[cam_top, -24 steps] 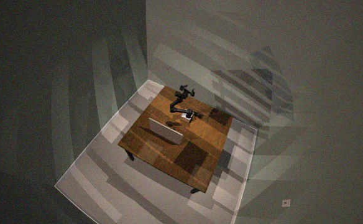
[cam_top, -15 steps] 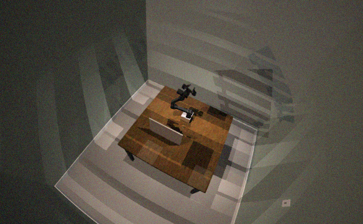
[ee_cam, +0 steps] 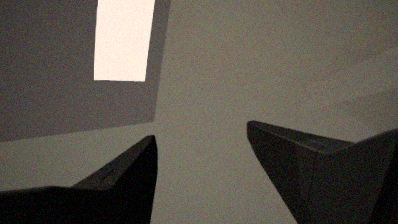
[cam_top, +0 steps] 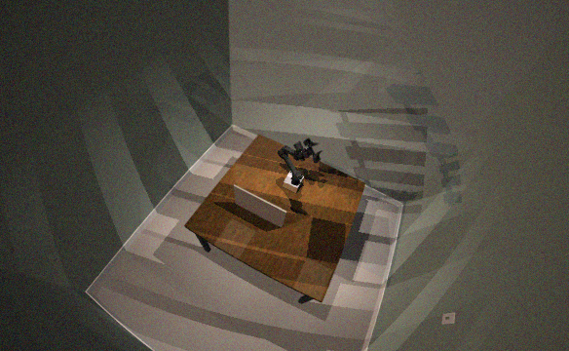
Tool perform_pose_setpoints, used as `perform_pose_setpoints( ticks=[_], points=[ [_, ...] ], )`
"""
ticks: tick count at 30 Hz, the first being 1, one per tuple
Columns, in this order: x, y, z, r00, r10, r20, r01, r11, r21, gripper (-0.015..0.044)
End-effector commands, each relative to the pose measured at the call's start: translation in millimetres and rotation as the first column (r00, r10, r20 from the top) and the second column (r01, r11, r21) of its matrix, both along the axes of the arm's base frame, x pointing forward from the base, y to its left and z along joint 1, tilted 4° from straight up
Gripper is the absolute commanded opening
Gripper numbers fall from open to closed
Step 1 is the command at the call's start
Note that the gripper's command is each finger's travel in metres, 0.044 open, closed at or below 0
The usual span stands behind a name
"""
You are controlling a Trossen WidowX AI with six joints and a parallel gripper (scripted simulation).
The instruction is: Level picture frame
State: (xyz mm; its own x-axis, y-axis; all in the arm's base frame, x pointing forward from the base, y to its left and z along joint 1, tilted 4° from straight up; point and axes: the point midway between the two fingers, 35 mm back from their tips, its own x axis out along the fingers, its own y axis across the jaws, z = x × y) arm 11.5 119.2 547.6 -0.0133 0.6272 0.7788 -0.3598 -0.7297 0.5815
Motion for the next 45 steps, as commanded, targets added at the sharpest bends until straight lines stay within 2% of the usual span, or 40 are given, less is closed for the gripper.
perform_pose_setpoints(
  ticks=[1,7,12,19,26,35,45],
  points=[
    [37.4,29.9,-26.5,0.994,-0.113,-0.001,0.112,0.989,-0.094,0.026],
    [98.1,42.1,-63.3,0.962,-0.273,-0.011,0.265,0.942,-0.207,0.026],
    [150.6,30.2,-97.9,0.915,-0.402,-0.038,0.373,0.878,-0.299,0.026],
    [211.1,-15.9,-149.8,0.816,-0.57,-0.102,0.485,0.77,-0.415,0.026],
    [244.9,-84.3,-203.1,0.673,-0.714,-0.193,0.553,0.659,-0.51,0.026],
    [238.7,-182.0,-273.3,0.424,-0.839,-0.342,0.592,0.542,-0.596,0.026],
    [178.7,-259.2,-342.5,0.109,-0.843,-0.527,0.627,0.47,-0.621,0.026]
  ],
)
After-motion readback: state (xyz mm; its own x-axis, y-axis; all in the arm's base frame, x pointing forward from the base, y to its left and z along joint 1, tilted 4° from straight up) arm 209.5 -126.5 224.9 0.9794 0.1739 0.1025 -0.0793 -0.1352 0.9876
